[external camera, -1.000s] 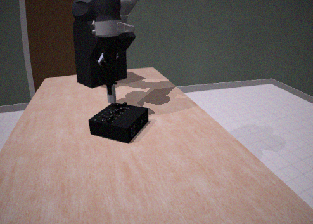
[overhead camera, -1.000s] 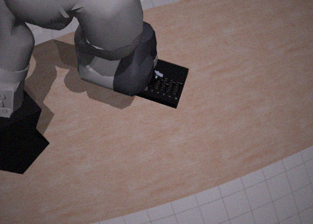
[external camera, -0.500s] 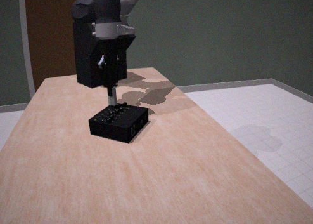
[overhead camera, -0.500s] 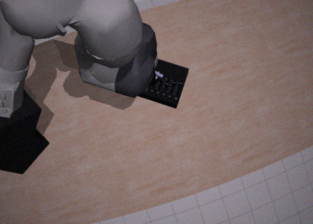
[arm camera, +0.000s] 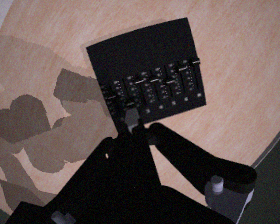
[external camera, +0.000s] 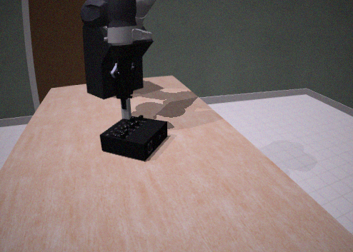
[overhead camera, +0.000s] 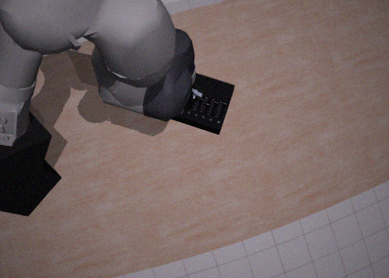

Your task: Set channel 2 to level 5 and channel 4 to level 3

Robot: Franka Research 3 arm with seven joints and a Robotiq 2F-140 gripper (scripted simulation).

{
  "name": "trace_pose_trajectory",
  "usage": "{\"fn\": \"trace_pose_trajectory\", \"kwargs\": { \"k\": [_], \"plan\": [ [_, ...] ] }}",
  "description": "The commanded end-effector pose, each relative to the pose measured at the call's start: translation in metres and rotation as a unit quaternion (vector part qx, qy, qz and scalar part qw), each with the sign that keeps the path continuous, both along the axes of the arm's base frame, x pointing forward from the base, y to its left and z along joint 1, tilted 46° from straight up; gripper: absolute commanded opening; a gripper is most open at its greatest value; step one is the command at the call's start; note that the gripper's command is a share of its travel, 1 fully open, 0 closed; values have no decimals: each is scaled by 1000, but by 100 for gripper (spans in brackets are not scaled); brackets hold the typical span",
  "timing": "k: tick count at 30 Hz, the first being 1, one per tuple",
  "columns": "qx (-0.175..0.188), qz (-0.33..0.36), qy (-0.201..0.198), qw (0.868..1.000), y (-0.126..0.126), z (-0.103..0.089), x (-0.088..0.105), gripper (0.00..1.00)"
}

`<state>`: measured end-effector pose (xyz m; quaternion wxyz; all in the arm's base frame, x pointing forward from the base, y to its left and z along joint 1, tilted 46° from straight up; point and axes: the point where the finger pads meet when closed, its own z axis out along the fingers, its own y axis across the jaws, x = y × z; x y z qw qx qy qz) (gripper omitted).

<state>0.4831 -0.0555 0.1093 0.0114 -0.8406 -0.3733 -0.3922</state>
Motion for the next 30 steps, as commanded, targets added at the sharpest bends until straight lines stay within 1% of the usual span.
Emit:
{"fn": "trace_pose_trajectory", "kwargs": {
  "k": [1,30],
  "plan": [
    [-1,-3,1,1000,-1,-1,0,0],
    [-1,-3,1,1000,4,4,3,0]
  ]
}}
